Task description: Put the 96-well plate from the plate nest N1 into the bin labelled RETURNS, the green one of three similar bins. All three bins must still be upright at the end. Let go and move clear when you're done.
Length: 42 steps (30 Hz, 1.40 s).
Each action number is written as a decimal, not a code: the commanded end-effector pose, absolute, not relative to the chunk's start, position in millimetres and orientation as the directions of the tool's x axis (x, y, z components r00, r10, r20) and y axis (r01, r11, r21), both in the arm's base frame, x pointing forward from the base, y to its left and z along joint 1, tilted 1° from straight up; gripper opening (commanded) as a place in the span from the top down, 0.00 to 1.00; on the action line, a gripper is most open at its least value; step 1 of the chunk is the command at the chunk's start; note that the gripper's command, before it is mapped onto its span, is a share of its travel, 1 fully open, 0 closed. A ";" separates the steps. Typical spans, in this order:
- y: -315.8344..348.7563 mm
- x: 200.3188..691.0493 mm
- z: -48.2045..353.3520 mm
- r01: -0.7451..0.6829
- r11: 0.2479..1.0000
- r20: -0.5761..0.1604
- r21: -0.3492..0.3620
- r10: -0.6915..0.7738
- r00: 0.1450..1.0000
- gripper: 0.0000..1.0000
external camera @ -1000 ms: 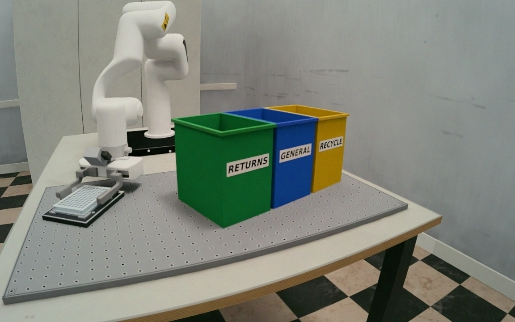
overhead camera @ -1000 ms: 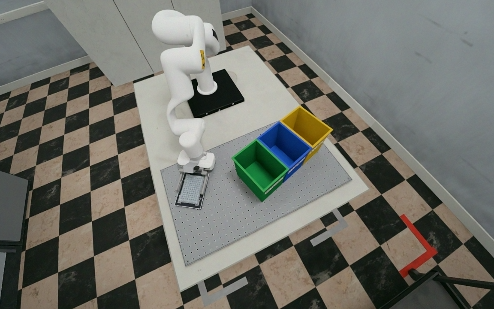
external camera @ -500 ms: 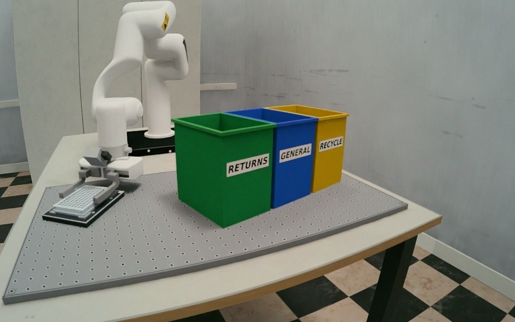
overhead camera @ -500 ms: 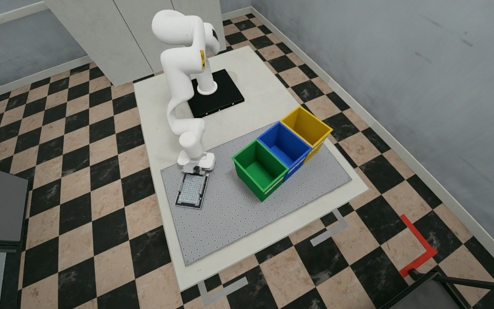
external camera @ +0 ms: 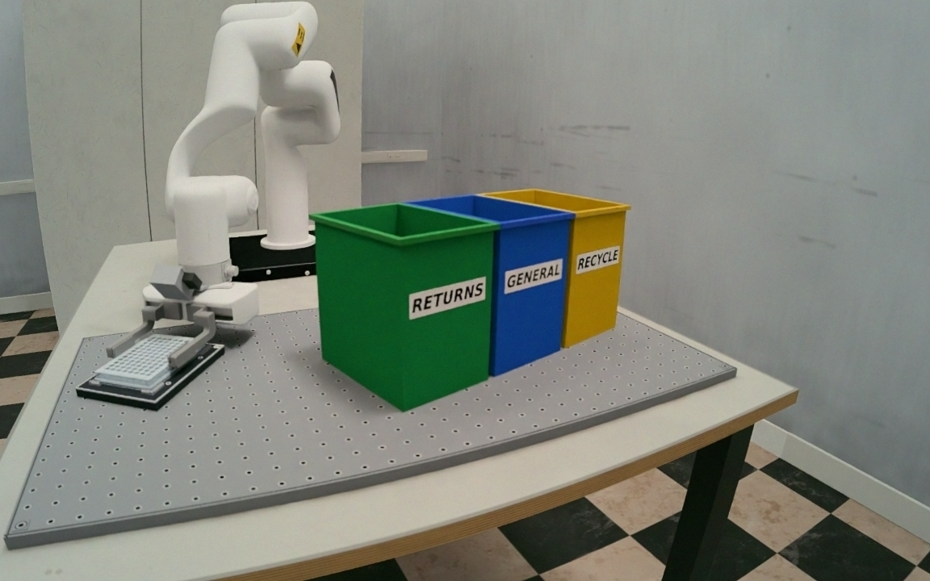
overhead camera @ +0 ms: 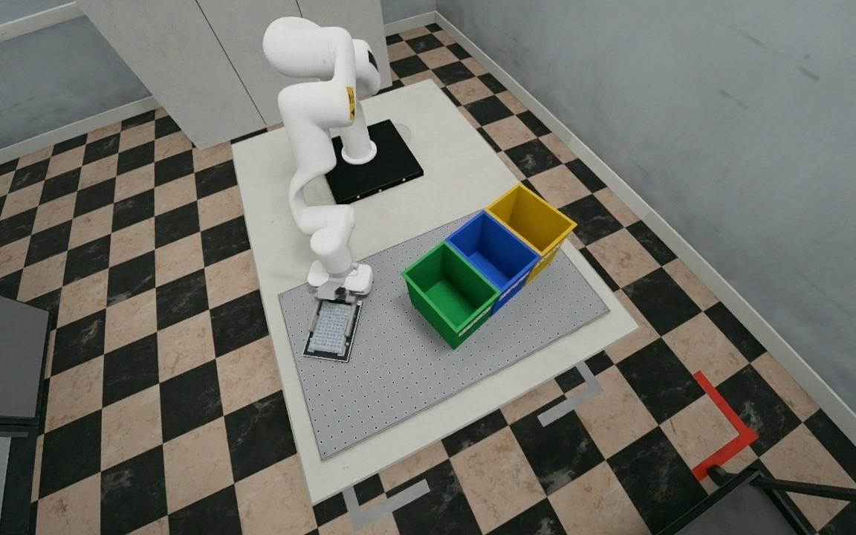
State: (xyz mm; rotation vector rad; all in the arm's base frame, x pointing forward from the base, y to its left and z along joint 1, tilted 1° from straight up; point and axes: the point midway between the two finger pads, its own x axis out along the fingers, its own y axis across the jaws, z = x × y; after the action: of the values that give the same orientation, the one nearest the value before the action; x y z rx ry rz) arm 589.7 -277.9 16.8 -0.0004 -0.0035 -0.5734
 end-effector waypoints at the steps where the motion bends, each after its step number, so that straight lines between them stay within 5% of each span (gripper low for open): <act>1: -278.5 591.1 19.3 0.542 0.840 0.006 0.014 -0.542 0.840 1.00; 42: -278.6 591.0 25.3 0.542 0.840 0.006 0.014 -0.542 0.840 1.00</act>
State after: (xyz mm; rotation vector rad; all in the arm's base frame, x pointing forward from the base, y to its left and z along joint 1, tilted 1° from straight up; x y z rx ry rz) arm 589.5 -277.9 21.1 -0.0004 -0.0030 -0.5734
